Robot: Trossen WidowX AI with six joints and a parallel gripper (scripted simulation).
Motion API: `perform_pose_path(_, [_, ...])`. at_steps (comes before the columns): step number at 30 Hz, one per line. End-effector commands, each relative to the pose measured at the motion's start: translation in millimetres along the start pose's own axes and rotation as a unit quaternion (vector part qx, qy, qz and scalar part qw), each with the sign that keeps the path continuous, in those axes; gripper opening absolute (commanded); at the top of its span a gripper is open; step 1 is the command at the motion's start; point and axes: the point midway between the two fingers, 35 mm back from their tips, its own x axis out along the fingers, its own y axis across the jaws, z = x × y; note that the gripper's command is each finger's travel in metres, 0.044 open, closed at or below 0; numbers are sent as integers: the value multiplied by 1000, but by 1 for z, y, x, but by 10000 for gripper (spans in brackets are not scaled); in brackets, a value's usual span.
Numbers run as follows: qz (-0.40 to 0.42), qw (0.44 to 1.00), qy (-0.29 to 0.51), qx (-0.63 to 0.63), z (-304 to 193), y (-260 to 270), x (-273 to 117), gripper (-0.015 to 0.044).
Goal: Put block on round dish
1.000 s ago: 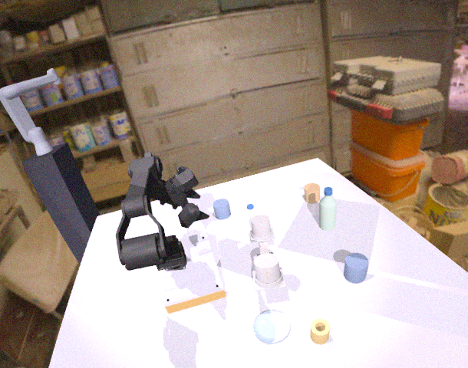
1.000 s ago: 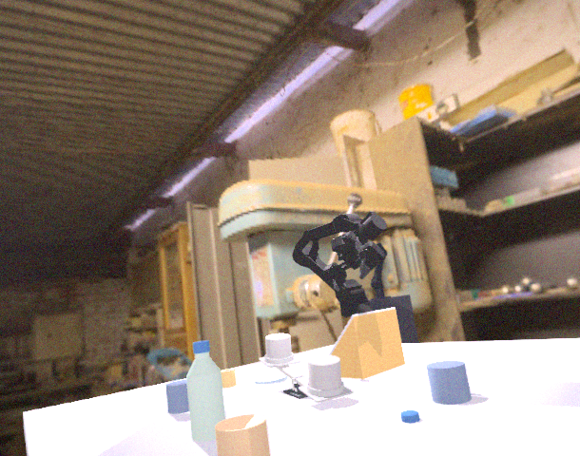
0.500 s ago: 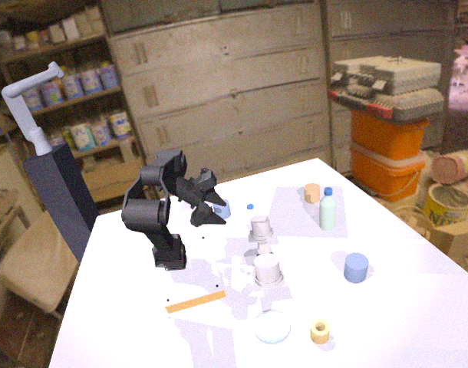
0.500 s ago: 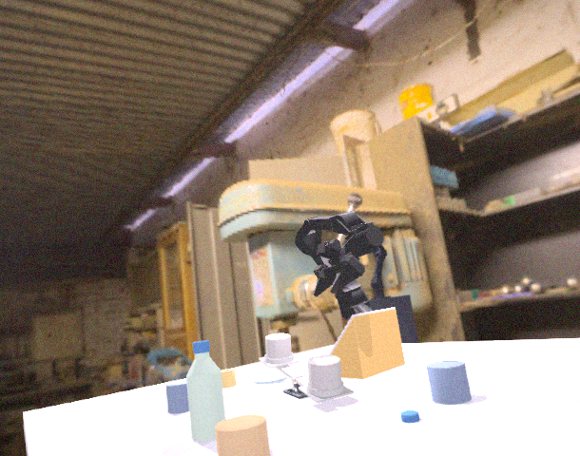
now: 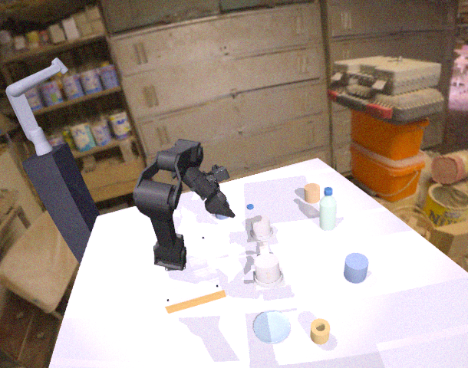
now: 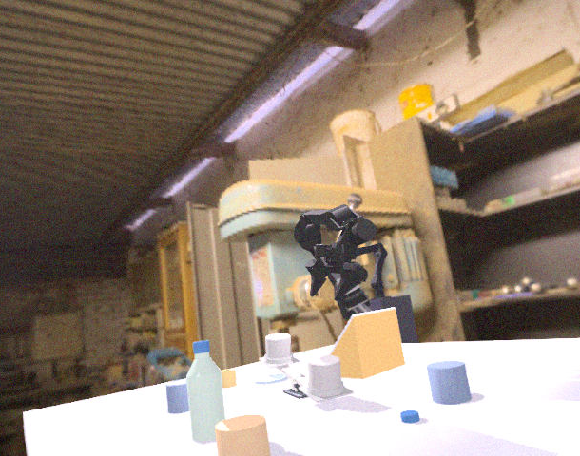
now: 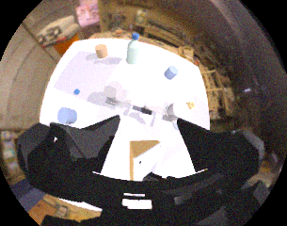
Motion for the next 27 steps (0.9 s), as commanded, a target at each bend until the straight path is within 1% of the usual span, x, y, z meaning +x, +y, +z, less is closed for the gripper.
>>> perform_pose_path(1, [5, 998, 27, -54, 6, 10, 6, 440])
perform_pose_path(14, [55, 962, 116, -239, 28, 40, 38, 440])
perform_pose_path(27, [143, 885, 160, -413, 50, 70, 79, 440])
